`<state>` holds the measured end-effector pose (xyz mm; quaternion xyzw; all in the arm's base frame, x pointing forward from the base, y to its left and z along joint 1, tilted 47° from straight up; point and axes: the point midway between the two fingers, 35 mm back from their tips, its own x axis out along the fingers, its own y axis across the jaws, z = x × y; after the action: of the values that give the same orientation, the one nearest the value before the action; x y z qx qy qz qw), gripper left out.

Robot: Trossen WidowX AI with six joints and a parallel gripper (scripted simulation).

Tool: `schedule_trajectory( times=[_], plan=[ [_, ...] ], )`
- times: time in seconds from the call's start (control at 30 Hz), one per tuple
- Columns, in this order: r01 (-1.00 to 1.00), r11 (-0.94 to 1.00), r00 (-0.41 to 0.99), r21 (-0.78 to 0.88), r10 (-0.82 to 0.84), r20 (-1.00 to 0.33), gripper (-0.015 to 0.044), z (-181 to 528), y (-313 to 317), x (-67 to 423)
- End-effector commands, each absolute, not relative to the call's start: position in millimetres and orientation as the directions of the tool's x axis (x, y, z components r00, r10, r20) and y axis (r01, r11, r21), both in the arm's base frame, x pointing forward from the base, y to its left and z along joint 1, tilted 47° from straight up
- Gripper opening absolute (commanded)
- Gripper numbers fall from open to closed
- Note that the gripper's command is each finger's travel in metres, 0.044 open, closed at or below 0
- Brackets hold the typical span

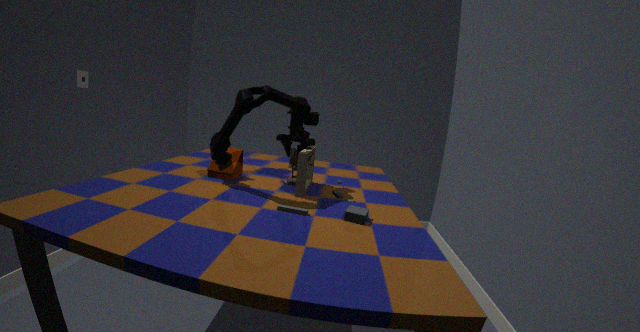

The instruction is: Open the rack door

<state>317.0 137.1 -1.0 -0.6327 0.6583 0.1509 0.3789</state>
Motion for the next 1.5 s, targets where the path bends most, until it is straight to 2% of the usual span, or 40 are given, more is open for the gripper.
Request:
schedule_trajectory(
  times=[0.0, 0.37, 0.7, 1.07, 1.47],
  plan=[
    [-0.842, 0.314, 0.088, -0.439, -0.721, -0.687, 0.0283, -1.0, 135.2, 318.0],
    [-0.444, 0.589, 0.088, -0.676, -0.721, -0.687, 0.0283, -1.0, 135.2, 318.0],
    [0.033, 0.691, 0.088, -0.722, -0.722, -0.687, 0.0283, -1.0, 135.2, 318.0],
    [0.544, 0.612, 0.088, -0.573, -0.722, -0.687, 0.0283, -1.1, 135.2, 318.0],
    [0.918, 0.326, 0.088, -0.225, -0.722, -0.687, 0.0283, -1.1, 135.2, 318.0]
  ],
)
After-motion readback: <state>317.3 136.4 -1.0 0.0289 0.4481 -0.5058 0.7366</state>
